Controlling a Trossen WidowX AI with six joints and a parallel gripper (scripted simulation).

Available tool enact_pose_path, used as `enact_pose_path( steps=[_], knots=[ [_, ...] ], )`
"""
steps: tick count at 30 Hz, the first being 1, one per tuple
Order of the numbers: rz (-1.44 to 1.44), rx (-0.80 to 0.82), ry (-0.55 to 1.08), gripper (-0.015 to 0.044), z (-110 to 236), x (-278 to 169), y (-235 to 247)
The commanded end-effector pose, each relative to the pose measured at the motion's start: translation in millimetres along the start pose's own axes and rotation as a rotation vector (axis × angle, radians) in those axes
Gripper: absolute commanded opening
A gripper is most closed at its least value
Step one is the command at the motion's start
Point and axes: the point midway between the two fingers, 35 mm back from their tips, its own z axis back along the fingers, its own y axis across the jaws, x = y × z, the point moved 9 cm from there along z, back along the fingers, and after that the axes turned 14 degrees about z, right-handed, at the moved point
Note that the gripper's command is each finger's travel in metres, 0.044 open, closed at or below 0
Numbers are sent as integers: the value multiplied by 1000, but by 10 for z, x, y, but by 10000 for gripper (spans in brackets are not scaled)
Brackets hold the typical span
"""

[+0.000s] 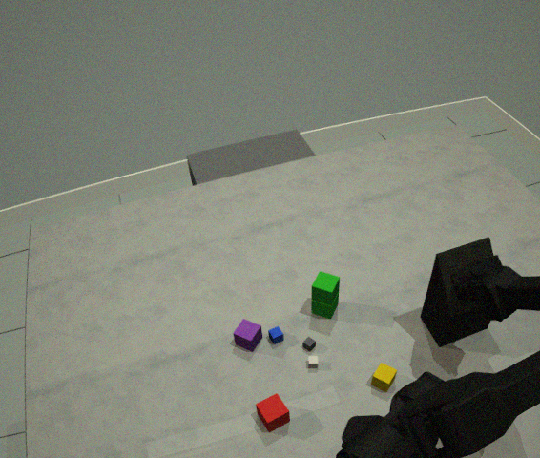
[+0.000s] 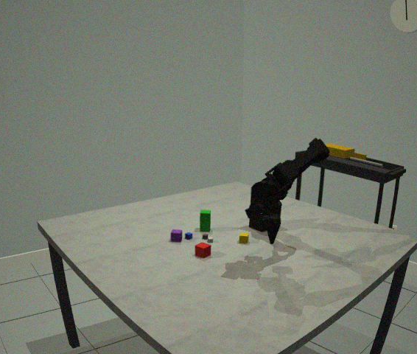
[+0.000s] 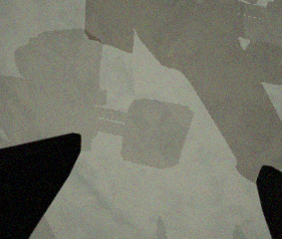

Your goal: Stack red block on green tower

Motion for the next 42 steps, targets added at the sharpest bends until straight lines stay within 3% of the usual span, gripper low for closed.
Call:
enact_pose_path(
  steps=[1, 15, 31, 42],
  knots=[
    [127, -26, -33, 440, 46, 259, -5],
    [538, -135, -62, 440, 217, 1140, -259],
    [976, -222, 9, 440, 480, 2005, -887],
    [1017, -224, 19, 440, 486, 2067, -983]
  ],
)
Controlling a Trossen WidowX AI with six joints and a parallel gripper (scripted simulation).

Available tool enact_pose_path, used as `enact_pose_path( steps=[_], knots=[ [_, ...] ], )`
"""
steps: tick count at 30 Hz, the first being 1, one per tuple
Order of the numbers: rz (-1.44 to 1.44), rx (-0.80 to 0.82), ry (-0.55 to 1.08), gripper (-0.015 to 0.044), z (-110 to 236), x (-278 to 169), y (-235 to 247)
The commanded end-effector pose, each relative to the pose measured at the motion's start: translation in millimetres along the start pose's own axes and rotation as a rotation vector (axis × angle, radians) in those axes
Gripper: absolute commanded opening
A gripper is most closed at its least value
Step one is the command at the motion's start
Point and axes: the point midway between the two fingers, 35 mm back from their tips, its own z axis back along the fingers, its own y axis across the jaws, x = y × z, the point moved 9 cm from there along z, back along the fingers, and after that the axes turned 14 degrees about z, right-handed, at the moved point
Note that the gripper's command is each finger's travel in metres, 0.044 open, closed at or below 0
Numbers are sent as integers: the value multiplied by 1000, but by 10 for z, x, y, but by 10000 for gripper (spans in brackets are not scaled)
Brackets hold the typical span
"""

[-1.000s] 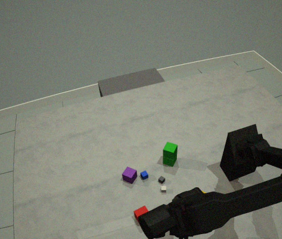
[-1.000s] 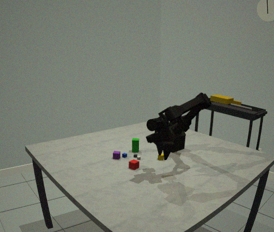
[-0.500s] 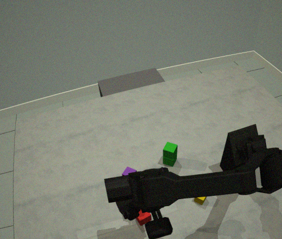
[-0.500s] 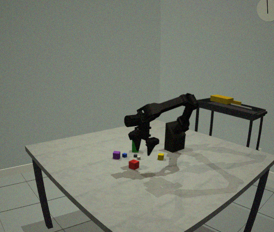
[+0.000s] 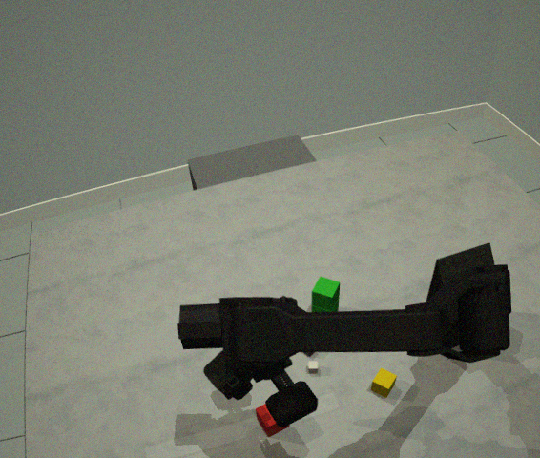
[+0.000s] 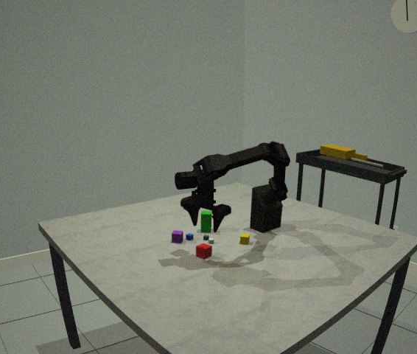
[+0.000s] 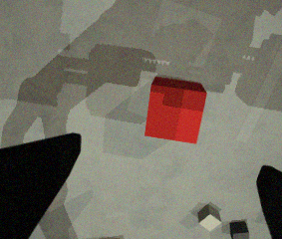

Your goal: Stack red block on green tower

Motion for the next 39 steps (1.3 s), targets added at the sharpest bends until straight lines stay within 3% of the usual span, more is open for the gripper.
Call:
enact_pose_path(
  steps=[1, 9, 39],
  knots=[
    [14, -5, -1, 440, -17, -2, -18],
    [14, -3, -3, 440, -526, -1, -18],
    [14, -2, -3, 440, -923, 1, -20]
  ],
)
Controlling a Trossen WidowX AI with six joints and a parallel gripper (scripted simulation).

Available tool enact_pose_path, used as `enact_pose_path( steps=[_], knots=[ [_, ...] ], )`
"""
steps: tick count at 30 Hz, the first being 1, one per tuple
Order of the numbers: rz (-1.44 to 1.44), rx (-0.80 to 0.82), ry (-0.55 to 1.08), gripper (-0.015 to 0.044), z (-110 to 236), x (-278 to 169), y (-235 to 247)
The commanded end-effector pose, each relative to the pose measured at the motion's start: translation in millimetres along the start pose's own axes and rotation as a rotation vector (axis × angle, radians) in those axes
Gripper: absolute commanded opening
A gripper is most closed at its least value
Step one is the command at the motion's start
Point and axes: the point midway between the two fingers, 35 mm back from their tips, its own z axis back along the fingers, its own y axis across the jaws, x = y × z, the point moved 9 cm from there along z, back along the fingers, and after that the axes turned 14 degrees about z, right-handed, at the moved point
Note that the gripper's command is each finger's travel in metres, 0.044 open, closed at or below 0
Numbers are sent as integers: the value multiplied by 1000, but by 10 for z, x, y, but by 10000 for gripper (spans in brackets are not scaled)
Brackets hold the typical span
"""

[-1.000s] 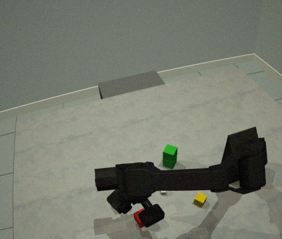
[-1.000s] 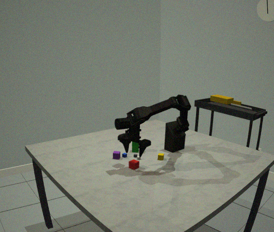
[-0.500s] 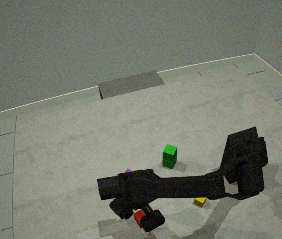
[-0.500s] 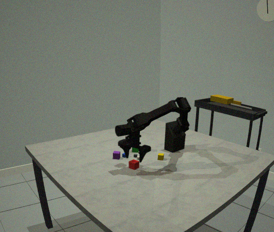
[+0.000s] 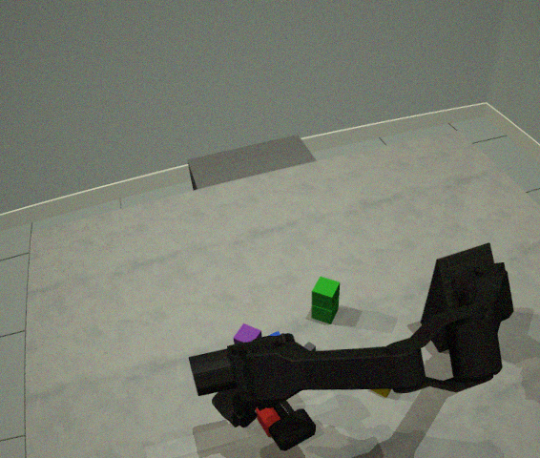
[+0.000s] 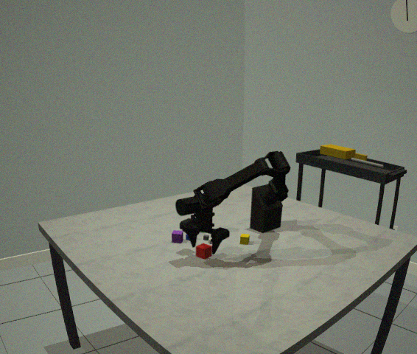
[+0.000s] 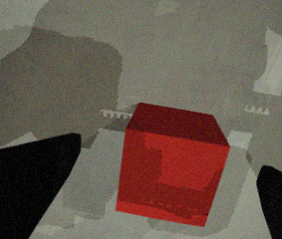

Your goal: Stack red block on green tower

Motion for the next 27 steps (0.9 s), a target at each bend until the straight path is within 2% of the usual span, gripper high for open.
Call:
enact_pose_path(
  steps=[1, 20, 27],
  knots=[
    [-11, 5, 0, 440, -71, -19, -4],
    [-12, 6, -1, 440, -158, -23, 0],
    [-12, 6, -1, 256, -158, -23, 0]
  ],
)
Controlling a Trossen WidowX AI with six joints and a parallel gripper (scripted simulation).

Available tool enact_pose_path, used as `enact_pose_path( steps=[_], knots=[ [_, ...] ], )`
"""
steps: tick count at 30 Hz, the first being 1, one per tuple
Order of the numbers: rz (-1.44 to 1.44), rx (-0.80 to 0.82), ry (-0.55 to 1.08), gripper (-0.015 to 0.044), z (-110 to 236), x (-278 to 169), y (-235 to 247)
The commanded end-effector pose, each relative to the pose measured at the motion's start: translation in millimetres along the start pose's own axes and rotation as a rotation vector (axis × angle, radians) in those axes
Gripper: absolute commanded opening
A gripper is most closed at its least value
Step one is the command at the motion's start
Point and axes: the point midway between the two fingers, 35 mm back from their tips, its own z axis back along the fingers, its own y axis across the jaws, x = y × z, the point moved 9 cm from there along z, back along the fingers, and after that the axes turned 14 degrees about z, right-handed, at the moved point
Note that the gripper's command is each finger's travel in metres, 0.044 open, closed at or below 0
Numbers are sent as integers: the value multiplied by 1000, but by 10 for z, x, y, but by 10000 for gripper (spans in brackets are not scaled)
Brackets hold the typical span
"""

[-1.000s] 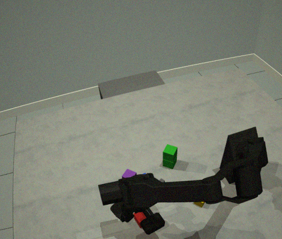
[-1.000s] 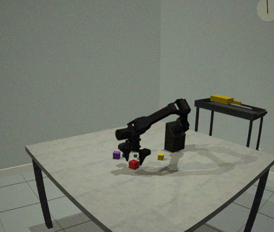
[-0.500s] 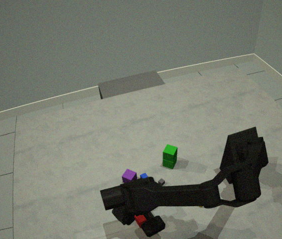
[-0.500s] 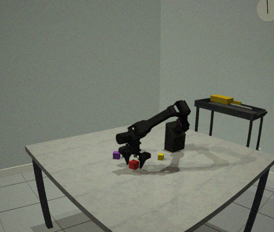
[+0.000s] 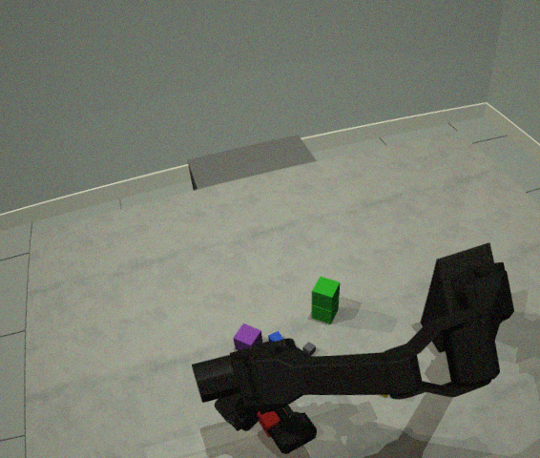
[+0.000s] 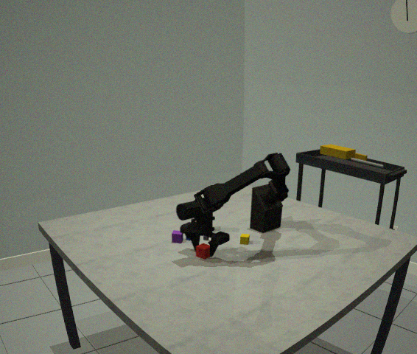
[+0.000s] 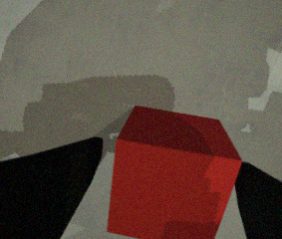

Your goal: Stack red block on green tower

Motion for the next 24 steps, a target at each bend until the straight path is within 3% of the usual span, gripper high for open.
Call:
enact_pose_path(
  steps=[1, 3, 10, 15, 24],
  knots=[
    [-7, 3, -3, 230, 0, -1, -2],
    [-7, 3, -3, 177, 0, -1, -2],
    [-7, 3, -3, 131, 0, -1, -2],
    [-7, 2, -2, 0, 145, 1, -5],
    [-7, 0, -2, 0, 537, -1, -5]
  ],
)
